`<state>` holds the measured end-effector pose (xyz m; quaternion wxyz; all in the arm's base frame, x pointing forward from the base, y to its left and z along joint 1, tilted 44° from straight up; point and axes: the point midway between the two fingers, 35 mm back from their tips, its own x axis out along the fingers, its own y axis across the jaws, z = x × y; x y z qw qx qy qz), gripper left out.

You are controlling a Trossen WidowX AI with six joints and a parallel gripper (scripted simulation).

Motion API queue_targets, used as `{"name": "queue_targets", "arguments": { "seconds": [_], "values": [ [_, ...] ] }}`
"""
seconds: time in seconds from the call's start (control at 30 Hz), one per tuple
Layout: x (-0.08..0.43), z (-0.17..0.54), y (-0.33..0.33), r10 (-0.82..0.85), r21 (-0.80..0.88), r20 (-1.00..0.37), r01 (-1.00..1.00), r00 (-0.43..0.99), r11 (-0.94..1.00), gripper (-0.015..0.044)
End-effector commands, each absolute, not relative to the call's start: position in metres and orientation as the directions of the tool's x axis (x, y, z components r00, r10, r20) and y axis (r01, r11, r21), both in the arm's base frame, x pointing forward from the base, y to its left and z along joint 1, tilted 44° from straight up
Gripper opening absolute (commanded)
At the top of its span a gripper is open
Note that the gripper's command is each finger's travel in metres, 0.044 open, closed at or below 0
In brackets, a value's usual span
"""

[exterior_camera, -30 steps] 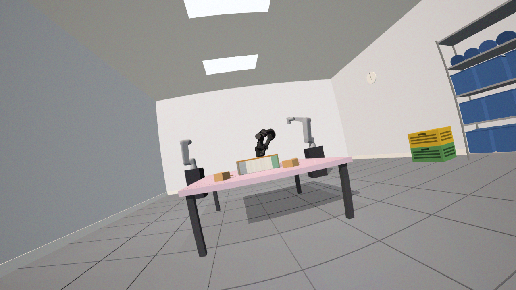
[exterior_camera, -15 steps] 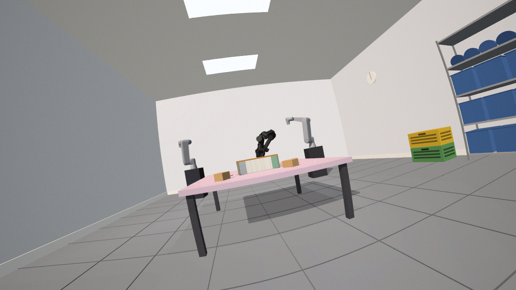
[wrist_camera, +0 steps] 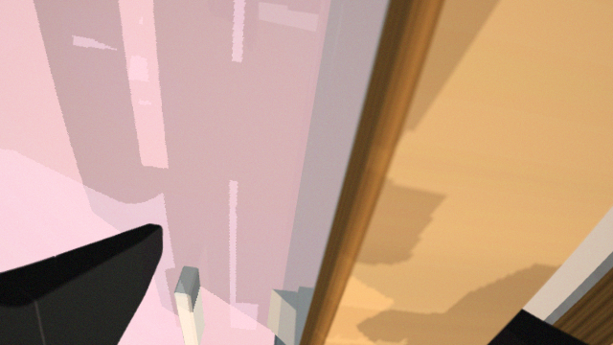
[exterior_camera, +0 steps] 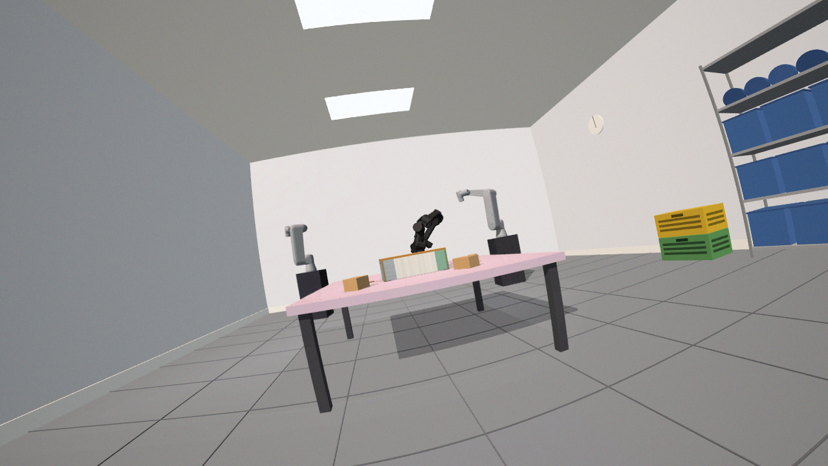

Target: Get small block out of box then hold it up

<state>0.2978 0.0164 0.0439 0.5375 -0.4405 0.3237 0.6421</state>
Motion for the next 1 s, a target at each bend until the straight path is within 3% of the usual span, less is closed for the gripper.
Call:
{"name": "queue_targets", "arguments": {
  "seconds": [0.0,0.97],
  "values": [
    [0.296,0.039,0.022,0.408,-0.056,-0.912,-0.976,-0.036,-0.211,0.0400],
    [0.307,0.004,-0.016,0.403,-0.057,-0.914,-0.975,-0.034,-0.213,0.0400]
  ]
}}
